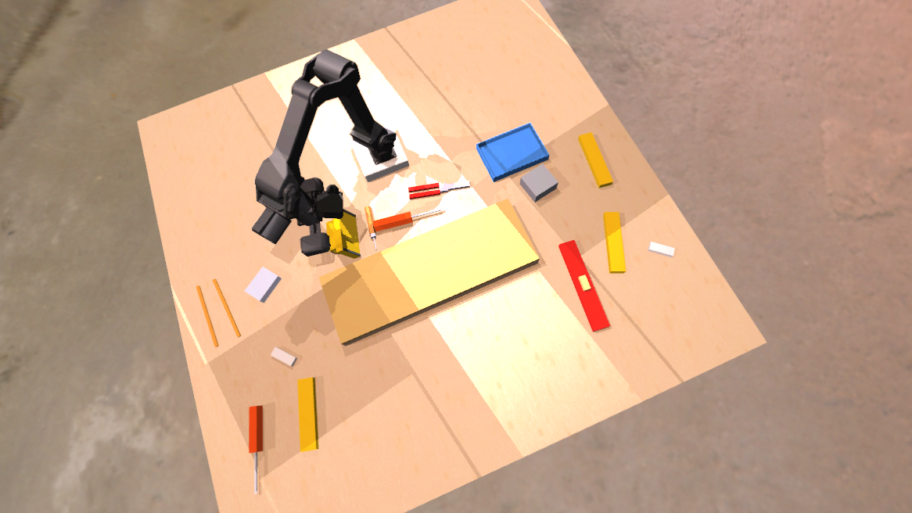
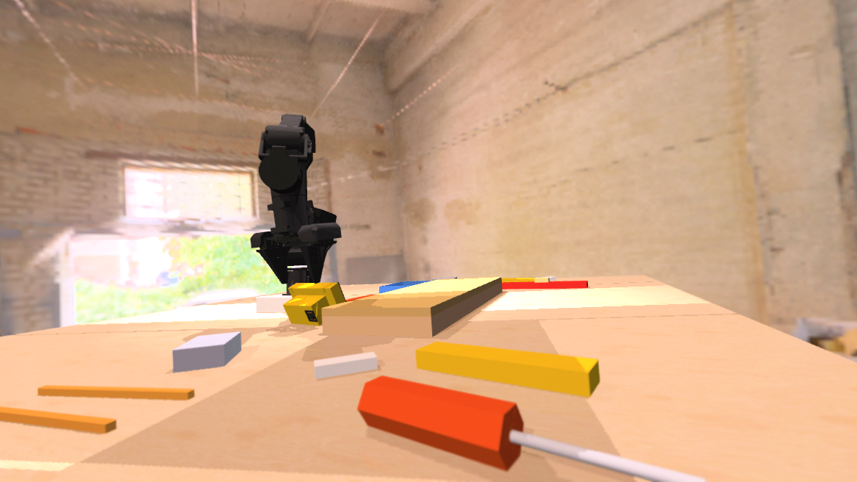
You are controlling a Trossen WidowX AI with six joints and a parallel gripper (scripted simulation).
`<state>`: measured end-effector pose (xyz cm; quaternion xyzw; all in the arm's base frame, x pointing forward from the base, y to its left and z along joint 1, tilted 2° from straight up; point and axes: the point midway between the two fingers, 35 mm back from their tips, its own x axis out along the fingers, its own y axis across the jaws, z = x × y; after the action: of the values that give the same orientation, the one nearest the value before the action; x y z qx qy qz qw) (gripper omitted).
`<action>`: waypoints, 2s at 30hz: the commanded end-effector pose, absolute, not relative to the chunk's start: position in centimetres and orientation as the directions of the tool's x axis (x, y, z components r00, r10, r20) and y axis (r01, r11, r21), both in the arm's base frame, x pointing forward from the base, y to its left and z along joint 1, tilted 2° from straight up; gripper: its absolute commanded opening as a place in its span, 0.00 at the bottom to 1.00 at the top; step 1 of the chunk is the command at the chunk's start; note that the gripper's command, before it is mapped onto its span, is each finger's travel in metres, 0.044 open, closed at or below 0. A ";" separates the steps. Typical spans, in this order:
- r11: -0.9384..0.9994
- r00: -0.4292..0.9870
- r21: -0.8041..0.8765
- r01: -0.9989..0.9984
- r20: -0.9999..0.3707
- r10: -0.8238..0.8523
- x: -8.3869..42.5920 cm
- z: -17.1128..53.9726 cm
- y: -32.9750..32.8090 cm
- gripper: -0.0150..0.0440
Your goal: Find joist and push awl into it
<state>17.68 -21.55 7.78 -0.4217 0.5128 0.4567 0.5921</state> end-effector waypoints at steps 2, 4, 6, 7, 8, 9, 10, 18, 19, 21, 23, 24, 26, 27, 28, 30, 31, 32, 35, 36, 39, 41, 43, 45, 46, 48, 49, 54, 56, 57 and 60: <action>0.231 0.058 -0.030 -0.973 -0.992 0.115 18.0 7.6 -21.6 1.00; 0.231 0.058 -0.030 -0.973 -0.992 0.115 18.0 7.3 -21.6 1.00; 0.231 0.058 -0.030 -0.973 -0.992 0.115 18.0 7.0 -21.6 1.00; 0.231 0.058 -0.030 -0.973 -0.992 0.115 18.0 6.8 -21.6 1.00; 0.231 0.058 -0.030 -0.973 -0.992 0.115 18.1 6.7 -21.6 1.00; 0.231 0.058 -0.030 -0.973 -0.992 0.115 18.1 6.5 -21.6 1.00; 0.231 0.058 -0.030 -0.973 -0.992 0.115 18.1 6.4 -21.6 1.00; 0.231 0.058 -0.030 -0.973 -0.992 0.115 18.1 5.0 -21.6 1.00; 0.231 0.058 -0.030 -0.973 -0.992 0.115 18.1 4.9 -21.6 1.00; 0.231 0.058 -0.030 -0.973 -0.992 0.115 18.1 4.6 -21.6 1.00; 0.231 0.058 -0.030 -0.973 -0.992 0.115 18.1 4.2 -21.6 1.00; 0.231 0.058 -0.030 -0.973 -0.992 0.115 18.1 4.1 -21.6 1.00; 0.231 0.058 -0.030 -0.973 -0.992 0.115 18.1 3.8 -21.6 1.00; 0.231 0.058 -0.030 -0.973 -0.992 0.115 18.1 3.6 -21.5 1.00; 0.231 0.058 -0.030 -0.973 -0.992 0.115 18.1 3.4 -21.5 1.00; 0.231 0.058 -0.030 -0.973 -0.992 0.115 18.1 3.1 -21.5 1.00; 0.231 0.058 -0.030 -0.973 -0.992 0.115 18.1 3.0 -21.5 1.00; 0.231 0.058 -0.030 -0.973 -0.992 0.115 18.1 2.8 -21.5 1.00; 0.231 0.058 -0.030 -0.973 -0.992 0.115 18.1 2.7 -21.5 0.99; 0.231 0.058 -0.030 -0.973 -0.992 0.115 18.1 2.7 -21.5 0.98; 0.231 0.058 -0.030 -0.973 -0.992 0.115 18.1 2.7 -21.5 0.94; 0.231 0.058 -0.030 -0.973 -0.992 0.115 18.1 2.7 -21.5 0.92; 0.231 0.058 -0.030 -0.973 -0.992 0.115 18.1 2.7 -21.5 0.90; 0.231 0.058 -0.030 -0.973 -0.992 0.115 18.1 2.7 -21.5 0.88; 0.231 0.058 -0.030 -0.973 -0.992 0.115 18.1 2.7 -21.5 0.86; 0.231 0.058 -0.030 -0.973 -0.992 0.115 18.1 2.7 -21.5 0.84; 0.231 0.058 -0.030 -0.973 -0.992 0.115 18.1 2.7 -21.5 0.83; 0.231 0.058 -0.030 -0.973 -0.992 0.115 18.1 3.2 -21.5 0.61; 0.231 0.058 -0.030 -0.973 -0.992 0.115 18.2 3.5 -21.5 0.52; 0.231 0.058 -0.030 -0.973 -0.992 0.115 18.2 3.7 -21.6 0.47; 0.231 0.058 -0.030 -0.973 -0.992 0.115 18.2 4.3 -21.6 0.34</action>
<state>18.00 -21.40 3.41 -0.4155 0.5118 0.4625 0.5928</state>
